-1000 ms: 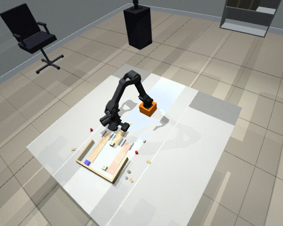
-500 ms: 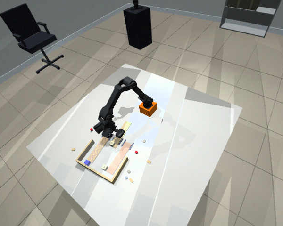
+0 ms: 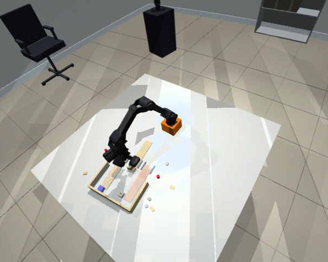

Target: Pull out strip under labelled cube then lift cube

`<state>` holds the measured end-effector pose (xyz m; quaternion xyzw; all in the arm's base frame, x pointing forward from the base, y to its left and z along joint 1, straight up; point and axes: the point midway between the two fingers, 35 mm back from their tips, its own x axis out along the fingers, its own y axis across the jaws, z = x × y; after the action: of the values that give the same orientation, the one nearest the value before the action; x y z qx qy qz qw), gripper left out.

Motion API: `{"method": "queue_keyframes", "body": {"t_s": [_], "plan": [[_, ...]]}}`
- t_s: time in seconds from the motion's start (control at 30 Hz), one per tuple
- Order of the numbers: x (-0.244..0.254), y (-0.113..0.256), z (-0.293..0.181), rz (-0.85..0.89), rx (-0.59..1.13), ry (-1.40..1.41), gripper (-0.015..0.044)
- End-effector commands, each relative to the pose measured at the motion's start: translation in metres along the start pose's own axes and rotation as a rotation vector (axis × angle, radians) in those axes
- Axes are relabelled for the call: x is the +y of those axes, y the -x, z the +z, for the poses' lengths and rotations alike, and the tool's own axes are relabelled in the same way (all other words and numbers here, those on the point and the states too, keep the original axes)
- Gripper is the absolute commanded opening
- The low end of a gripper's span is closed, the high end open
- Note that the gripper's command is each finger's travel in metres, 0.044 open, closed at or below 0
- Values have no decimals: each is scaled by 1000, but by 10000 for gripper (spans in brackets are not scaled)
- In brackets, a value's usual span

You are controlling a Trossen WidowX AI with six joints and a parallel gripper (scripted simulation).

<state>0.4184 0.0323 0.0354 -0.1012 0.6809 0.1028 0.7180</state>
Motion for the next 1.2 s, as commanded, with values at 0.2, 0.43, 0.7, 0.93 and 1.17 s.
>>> {"method": "queue_keyframes", "body": {"t_s": [0.2,0.43,0.7,0.93,1.17], "plan": [[-1,-16,2,-2,5,-5,250],[-1,-27,2,-2,5,-5,250],[0,-40,2,-2,5,-5,250],[0,-52,2,-2,5,-5,250],[0,-52,2,1,2,-1,198]]}}
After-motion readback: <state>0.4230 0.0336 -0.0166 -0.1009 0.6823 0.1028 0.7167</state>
